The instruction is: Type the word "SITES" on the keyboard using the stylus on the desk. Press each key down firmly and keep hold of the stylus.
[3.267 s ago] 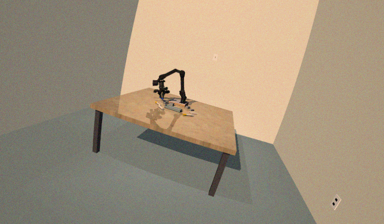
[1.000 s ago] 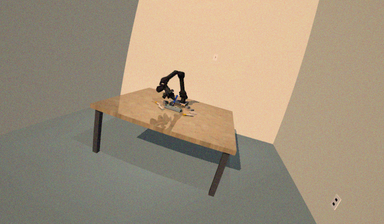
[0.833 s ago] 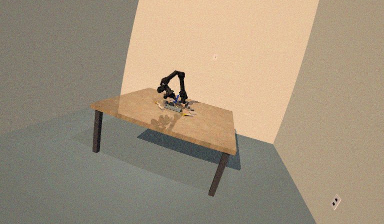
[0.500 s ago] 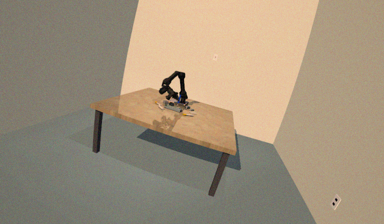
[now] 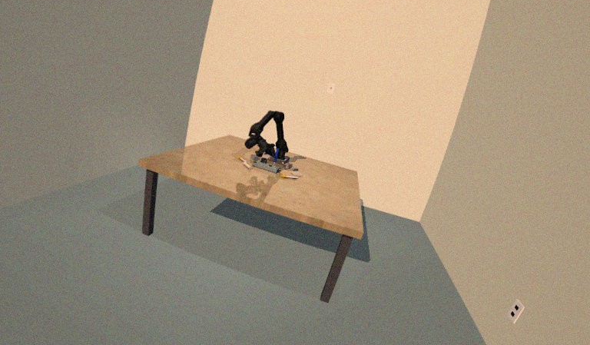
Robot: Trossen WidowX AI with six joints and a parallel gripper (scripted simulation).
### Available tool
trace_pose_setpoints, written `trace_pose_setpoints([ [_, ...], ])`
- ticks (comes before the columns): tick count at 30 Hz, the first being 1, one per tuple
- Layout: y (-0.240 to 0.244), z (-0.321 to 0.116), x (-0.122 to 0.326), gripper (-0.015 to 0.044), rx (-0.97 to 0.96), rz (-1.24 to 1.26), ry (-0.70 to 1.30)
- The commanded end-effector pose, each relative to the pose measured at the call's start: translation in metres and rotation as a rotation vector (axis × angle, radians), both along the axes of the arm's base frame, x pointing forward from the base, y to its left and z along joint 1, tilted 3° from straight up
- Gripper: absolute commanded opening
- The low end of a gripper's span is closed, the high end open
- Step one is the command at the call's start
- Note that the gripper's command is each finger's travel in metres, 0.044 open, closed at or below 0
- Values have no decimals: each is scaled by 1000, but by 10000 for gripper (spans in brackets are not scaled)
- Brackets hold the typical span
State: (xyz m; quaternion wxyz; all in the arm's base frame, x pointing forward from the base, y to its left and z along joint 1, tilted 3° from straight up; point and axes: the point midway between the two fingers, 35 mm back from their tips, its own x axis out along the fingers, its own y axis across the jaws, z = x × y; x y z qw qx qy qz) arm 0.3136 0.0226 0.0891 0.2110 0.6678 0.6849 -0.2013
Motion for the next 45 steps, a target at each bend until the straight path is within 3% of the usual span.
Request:
trace_pose_setpoints([
  [1,0,-14,-2,0,4,-3,10],
  [16,0,-14,-2,0,4,-3,10],
  [19,-1,-15,0,79,4,-3,10],
  [20,-1,-16,1,81,4,-3,10],
  [45,-2,-28,2,81,4,-3,10],
])
